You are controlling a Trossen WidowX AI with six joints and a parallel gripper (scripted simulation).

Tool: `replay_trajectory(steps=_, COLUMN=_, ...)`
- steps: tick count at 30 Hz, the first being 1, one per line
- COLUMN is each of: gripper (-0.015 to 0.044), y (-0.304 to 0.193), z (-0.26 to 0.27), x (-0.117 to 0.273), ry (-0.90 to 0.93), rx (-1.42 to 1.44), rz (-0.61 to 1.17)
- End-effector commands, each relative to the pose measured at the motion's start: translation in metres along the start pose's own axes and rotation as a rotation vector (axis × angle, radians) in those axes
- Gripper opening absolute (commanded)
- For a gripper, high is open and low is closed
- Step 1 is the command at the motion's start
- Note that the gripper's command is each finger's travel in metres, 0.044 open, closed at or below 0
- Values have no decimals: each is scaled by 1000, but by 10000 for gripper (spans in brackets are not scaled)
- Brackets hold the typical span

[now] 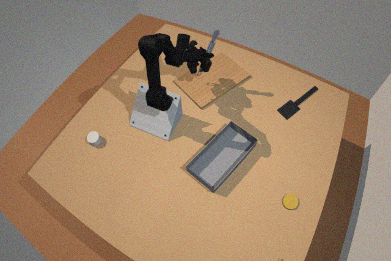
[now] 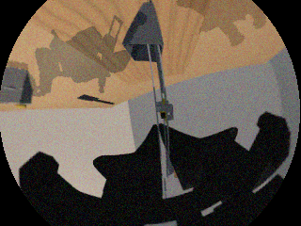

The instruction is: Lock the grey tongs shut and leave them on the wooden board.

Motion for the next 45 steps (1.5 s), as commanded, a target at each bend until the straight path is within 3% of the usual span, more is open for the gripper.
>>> replay_trajectory(steps=1, gripper=-150, y=-2, z=0, x=1, ry=5, rx=0, rz=9)
replay_trajectory(steps=18, gripper=-150, y=-2, z=-1, x=-2, ry=4, rx=3, rz=-6)
replay_trajectory(steps=45, gripper=-150, y=-11, z=-26, x=-54, ry=5, rx=42, rz=-417)
Point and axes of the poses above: the point midway between the two fingers, 35 mm back from their tips, its own x axis back along the fingers, its own z axis across the jaws, y = z × x, the point moved 4 cm from there along x, back along the fingers, and after that the axes turned 2 degrees about -x, right-handed, at the moved point
